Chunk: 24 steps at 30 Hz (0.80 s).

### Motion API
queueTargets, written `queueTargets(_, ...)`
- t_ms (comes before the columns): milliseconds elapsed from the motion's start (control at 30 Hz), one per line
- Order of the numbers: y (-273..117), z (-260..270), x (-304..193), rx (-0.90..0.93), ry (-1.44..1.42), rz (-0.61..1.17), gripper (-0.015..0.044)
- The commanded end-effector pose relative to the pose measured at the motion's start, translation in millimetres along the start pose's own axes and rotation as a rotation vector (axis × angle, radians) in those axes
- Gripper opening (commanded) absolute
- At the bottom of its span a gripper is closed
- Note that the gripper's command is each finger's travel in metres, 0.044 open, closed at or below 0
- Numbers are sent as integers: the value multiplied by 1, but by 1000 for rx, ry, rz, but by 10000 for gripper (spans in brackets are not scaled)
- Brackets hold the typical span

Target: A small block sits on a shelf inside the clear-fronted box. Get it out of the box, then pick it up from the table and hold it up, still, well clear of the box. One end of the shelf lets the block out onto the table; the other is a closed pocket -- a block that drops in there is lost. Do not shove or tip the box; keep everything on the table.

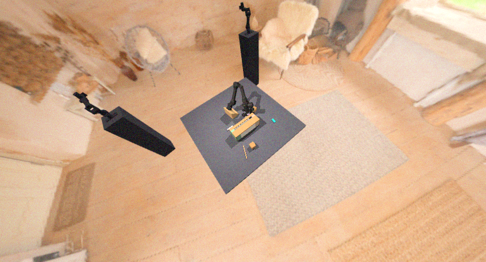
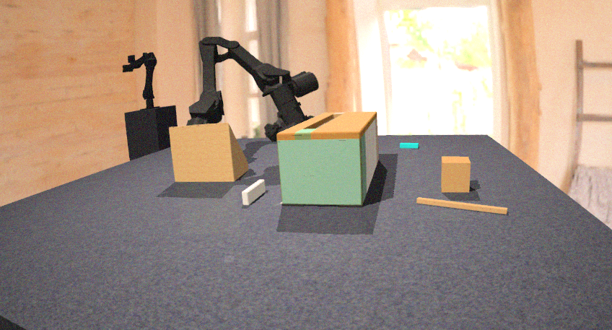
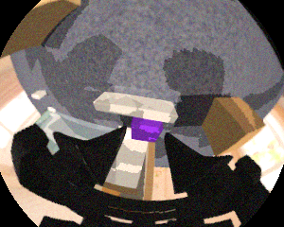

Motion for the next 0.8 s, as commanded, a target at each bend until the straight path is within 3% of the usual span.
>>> queueTargets(0, 7, 3, 4, 3, 7, 0, 285)
queueTargets(67, 8, 3, 5, 3, 7, 0, 285)
queueTargets(367, 8, 3, 5, 3, 7, 0, 49)
queueTargets(467, 7, 3, 4, 3, 7, 0, 9)
queueTargets(767, -28, -1, -14, 8, 2, -1, 0)
Point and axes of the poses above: the point midway between the two fingers, 35 mm back from their tips, its own y axis out along the fingers, its own z axis across the jaws, x = y × z, the point moved 4 cm from there along -y, back along the fingers, and after that the axes turned 14 degrees about y, right-handed, at the moved point
